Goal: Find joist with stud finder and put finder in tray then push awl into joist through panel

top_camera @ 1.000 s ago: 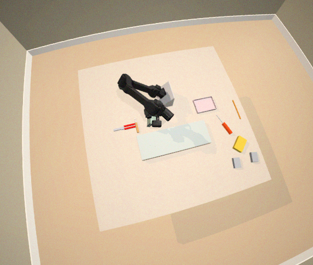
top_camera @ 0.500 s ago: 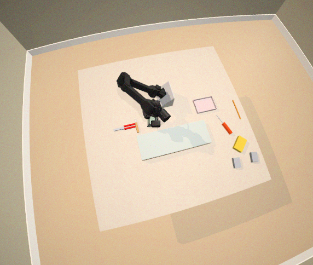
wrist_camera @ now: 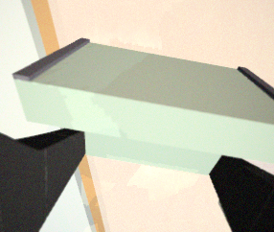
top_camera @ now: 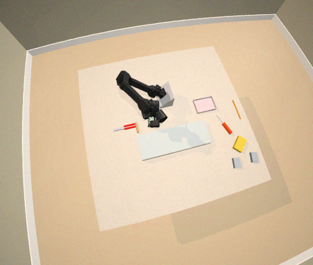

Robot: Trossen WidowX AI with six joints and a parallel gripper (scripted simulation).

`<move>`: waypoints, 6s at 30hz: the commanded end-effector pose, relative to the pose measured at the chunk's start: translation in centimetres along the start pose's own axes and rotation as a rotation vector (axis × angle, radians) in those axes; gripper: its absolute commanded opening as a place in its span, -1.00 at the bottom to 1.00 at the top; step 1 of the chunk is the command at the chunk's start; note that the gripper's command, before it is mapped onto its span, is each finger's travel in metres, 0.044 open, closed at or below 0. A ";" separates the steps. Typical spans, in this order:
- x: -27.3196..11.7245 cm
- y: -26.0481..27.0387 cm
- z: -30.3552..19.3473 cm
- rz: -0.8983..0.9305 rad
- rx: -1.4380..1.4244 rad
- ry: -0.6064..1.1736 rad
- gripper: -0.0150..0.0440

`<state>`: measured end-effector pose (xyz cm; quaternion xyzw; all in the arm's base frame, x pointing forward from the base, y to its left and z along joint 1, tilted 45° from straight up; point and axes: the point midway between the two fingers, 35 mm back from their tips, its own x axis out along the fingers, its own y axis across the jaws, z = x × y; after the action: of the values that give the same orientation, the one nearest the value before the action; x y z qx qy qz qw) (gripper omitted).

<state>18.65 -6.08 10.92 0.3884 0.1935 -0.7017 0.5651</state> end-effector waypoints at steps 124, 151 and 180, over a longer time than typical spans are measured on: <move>0.5 0.1 1.7 0.010 -0.014 0.665 -0.49; 0.7 0.1 1.9 0.004 -0.021 0.788 -0.49; 1.0 0.0 2.1 0.004 -0.026 0.933 -0.49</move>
<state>17.91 -8.41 11.42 0.6502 0.4271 -0.4597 0.4285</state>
